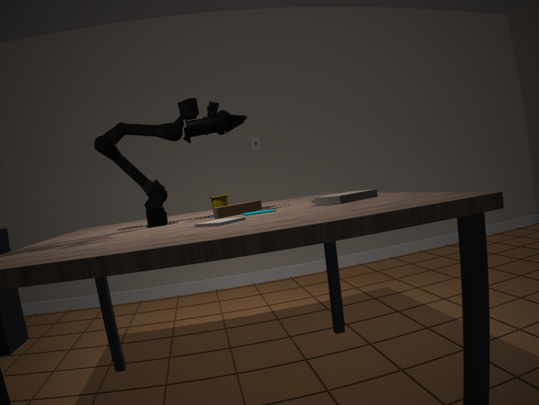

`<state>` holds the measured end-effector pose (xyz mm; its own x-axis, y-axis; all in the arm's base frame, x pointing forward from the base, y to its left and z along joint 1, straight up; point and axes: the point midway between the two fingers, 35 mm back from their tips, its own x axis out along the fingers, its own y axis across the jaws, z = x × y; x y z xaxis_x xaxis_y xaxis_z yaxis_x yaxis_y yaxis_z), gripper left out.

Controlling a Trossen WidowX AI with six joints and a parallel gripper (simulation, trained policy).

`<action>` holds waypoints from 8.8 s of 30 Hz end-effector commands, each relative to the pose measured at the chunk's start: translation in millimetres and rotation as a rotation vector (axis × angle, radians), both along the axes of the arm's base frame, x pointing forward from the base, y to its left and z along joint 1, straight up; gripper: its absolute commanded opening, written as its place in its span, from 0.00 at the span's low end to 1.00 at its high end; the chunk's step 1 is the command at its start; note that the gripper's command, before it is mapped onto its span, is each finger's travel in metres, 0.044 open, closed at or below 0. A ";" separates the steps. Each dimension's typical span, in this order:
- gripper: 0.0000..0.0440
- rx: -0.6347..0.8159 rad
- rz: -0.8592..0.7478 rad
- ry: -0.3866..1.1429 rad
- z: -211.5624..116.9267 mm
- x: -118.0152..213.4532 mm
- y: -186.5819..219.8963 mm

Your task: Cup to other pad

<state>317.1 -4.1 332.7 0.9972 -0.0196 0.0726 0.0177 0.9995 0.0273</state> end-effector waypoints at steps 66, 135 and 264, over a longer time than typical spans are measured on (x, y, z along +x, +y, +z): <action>0.38 0.751 0.026 0.723 -11.9 -24.7 66.2; 0.36 0.975 -0.879 1.419 -130.3 -78.0 54.1; 0.00 1.243 -1.070 1.044 -211.9 -2.3 -36.8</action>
